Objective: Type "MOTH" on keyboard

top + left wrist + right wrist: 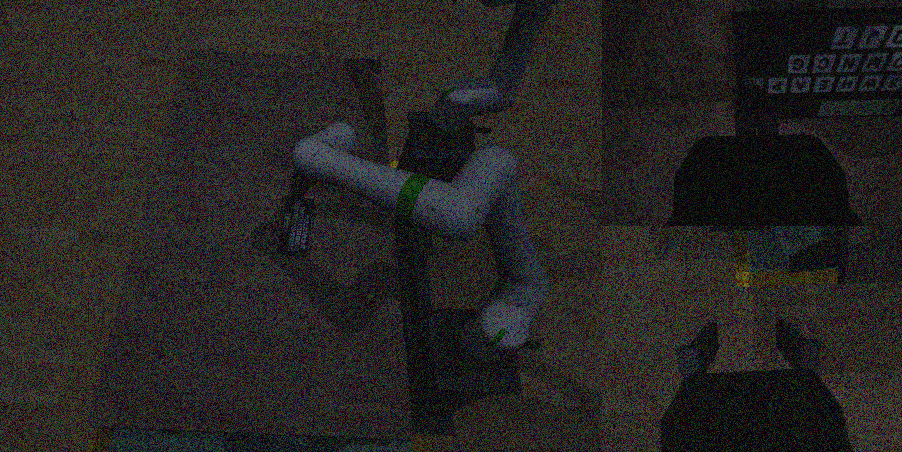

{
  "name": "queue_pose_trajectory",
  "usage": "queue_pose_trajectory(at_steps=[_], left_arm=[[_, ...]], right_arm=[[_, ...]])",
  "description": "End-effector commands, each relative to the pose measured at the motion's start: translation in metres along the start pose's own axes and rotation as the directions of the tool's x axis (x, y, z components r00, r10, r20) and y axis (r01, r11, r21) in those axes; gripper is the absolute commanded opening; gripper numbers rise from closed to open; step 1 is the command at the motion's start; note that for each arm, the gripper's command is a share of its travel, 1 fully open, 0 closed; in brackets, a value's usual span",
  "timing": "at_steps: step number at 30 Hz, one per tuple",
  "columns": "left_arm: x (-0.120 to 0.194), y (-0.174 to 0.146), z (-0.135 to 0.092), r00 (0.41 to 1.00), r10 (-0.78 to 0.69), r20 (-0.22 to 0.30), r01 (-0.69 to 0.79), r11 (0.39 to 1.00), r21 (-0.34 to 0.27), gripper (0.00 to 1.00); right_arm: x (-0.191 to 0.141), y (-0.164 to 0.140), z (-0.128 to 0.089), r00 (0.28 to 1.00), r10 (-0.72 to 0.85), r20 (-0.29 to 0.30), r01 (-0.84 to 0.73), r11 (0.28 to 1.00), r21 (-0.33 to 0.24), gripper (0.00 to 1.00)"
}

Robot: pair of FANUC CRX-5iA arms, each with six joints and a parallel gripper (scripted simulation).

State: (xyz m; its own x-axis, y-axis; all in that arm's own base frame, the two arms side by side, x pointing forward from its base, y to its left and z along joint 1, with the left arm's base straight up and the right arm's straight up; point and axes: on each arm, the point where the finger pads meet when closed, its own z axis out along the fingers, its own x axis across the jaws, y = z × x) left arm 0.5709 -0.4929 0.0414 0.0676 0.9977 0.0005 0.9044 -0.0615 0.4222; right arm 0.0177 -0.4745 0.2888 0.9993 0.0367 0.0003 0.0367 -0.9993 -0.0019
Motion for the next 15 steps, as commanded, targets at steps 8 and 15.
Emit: queue_pose_trajectory(at_steps=[8, 15], left_arm=[[-0.0006, 0.0003, 0.0005, 1.0, -0.001, 0.002, 0.001, 1.0, -0.002, 0.0], [-0.0006, 0.0, 0.0012, 1.0, -0.001, 0.002, 0.001, 1.0, -0.002, 0.0]], right_arm=[[-0.0002, 0.0002, -0.0009, 1.0, 0.0, 0.0, 0.0, 1.0, -0.002, 1.0], [-0.0002, 0.0002, -0.0009, 1.0, 0.0, 0.0, 0.0, 1.0, -0.002, 1.0]])
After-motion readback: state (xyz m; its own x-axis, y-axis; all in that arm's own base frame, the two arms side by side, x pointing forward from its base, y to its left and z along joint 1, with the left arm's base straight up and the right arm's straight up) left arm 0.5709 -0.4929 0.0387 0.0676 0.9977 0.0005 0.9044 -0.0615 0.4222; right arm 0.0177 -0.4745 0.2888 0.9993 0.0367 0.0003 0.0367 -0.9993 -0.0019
